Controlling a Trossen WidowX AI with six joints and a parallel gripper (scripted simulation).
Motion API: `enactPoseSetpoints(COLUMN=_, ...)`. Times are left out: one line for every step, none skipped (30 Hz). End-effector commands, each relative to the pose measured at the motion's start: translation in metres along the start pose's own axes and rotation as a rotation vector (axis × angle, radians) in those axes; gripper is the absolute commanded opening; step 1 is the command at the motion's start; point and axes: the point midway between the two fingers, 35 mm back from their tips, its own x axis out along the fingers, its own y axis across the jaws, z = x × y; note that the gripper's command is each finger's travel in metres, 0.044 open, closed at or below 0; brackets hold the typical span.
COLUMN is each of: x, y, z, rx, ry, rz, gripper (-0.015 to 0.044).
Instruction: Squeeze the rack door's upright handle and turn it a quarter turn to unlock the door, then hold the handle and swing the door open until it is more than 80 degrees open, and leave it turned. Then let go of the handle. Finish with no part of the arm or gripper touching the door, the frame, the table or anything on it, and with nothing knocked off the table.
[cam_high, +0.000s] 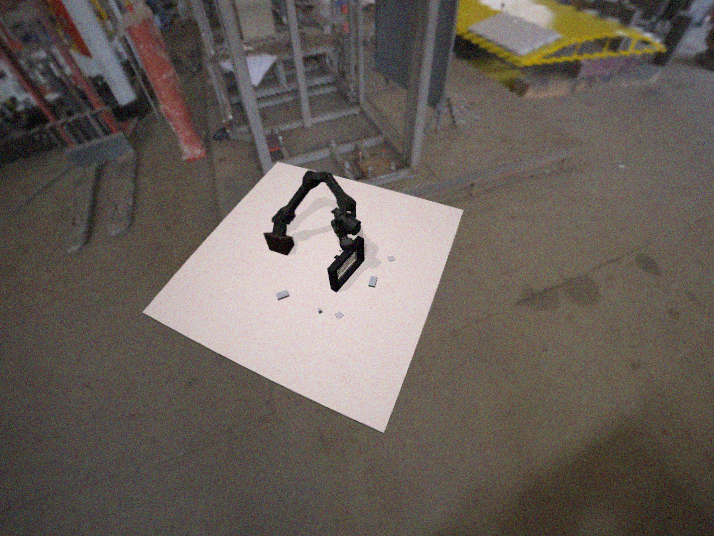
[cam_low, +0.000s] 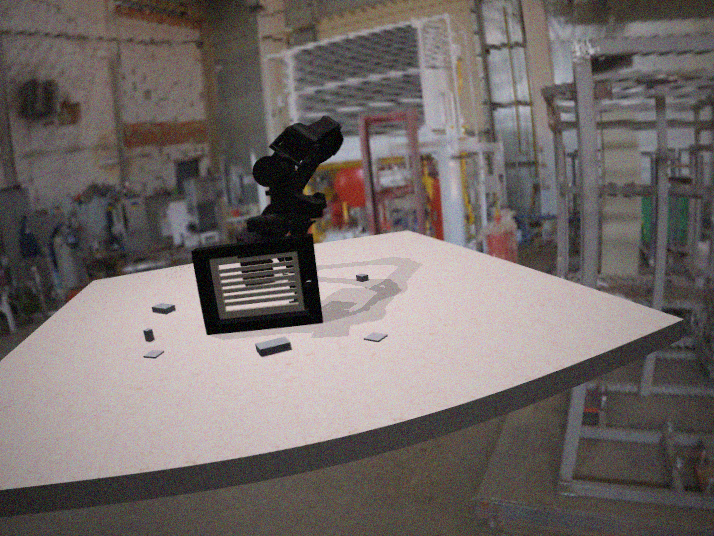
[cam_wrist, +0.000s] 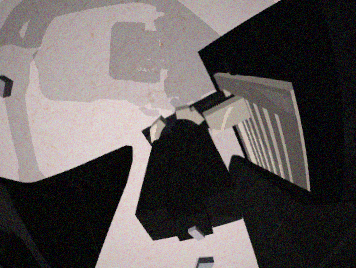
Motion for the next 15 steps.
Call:
enactPoseSetpoints(x=0.0010, y=-0.0007, z=-0.0009, rx=0.211, ry=0.004, rz=0.000, gripper=0.0294)
enactPoseSetpoints(x=0.0010, y=-0.0007, z=-0.0009, rx=0.260, ry=0.004, rz=-0.001, gripper=0.0294)
enactPoseSetpoints(x=0.0010, y=-0.0007, z=-0.0009, rx=0.310, ry=0.004, rz=-0.001, gripper=0.0294)
enactPoseSetpoints(x=0.0010, y=-0.0007, z=-0.0008, rx=0.359, ry=0.004, rz=-0.001, gripper=0.0294)
enactPoseSetpoints(x=0.0010, y=-0.0007, z=-0.0008, rx=0.409, ry=0.004, rz=-0.001, gripper=0.0294)
enactPoseSetpoints(x=0.0010, y=-0.0007, z=-0.0008, rx=0.458, ry=0.004, rz=-0.001, gripper=0.0294)
enactPoseSetpoints(x=0.0010, y=-0.0007, z=-0.0008, rx=0.508, ry=0.004, rz=-0.001, gripper=0.0294)
enactPoseSetpoints(x=0.0009, y=-0.0007, z=-0.0008, rx=0.557, ry=0.003, rz=-0.001, gripper=0.0294)
enactPoseSetpoints(x=0.0009, y=-0.0007, z=-0.0007, rx=0.607, ry=0.003, rz=-0.001, gripper=0.0294)
enactPoseSetpoints(x=0.0009, y=-0.0007, z=-0.0007, rx=0.656, ry=0.003, rz=-0.001, gripper=0.0294)
enactPoseSetpoints(x=0.0009, y=-0.0007, z=-0.0007, rx=0.706, ry=0.003, rz=-0.001, gripper=0.0294)
enactPoseSetpoints(x=0.0009, y=-0.0007, z=-0.0007, rx=0.755, ry=0.003, rz=-0.001, gripper=0.0294)
enactPoseSetpoints(x=0.0009, y=-0.0007, z=-0.0007, rx=0.805, ry=0.003, rz=-0.001, gripper=0.0294)
enactPoseSetpoints(x=0.0009, y=-0.0007, z=-0.0006, rx=0.855, ry=0.003, rz=-0.001, gripper=0.0294)
enactPoseSetpoints(x=0.0009, y=-0.0007, z=-0.0006, rx=0.904, ry=0.003, rz=-0.001, gripper=0.0294)
